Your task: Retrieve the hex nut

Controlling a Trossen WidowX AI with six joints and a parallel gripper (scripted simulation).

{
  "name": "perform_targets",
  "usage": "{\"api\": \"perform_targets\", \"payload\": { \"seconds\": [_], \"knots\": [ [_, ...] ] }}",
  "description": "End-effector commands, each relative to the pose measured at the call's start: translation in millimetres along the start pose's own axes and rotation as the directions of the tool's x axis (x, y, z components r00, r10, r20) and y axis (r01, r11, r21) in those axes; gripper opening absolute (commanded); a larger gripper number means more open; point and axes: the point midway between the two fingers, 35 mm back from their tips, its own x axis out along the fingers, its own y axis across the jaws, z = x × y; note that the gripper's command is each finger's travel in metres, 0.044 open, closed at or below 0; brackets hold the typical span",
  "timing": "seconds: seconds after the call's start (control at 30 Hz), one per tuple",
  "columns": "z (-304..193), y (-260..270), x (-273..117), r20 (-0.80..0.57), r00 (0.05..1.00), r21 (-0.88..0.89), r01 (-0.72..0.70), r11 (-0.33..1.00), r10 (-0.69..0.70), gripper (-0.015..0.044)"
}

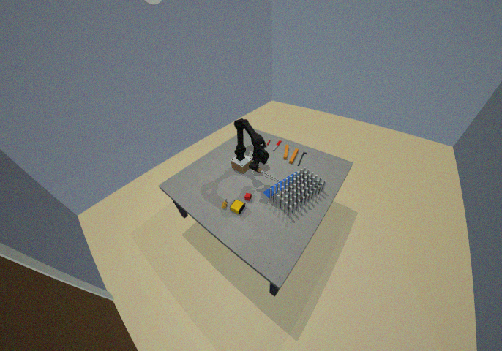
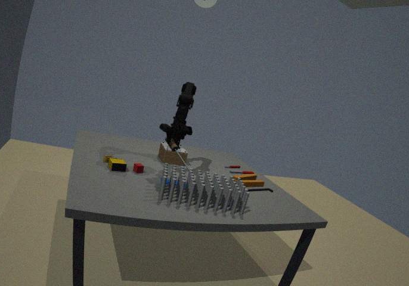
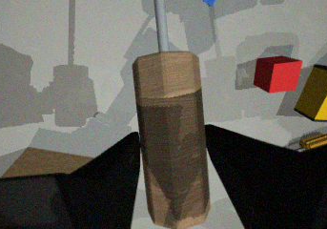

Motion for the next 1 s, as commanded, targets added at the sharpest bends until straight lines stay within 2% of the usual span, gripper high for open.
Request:
{"api": "perform_targets", "payload": {
  "seconds": [0.0, 0.5, 0.97],
  "knots": [
    [-5.1, -13.4, -0.4, 0.012, 1.0, -0.052, -0.027, 0.998, 0.028, 0.0],
    [-40.4, -67.6, 2.4, 0.081, 0.989, -0.263, -0.097, 0.96, 0.122, 0.0],
    [-87.5, -113.4, 6.0, 0.177, 0.97, -0.424, -0.076, 0.903, 0.165, 0.0]
  ]
}}
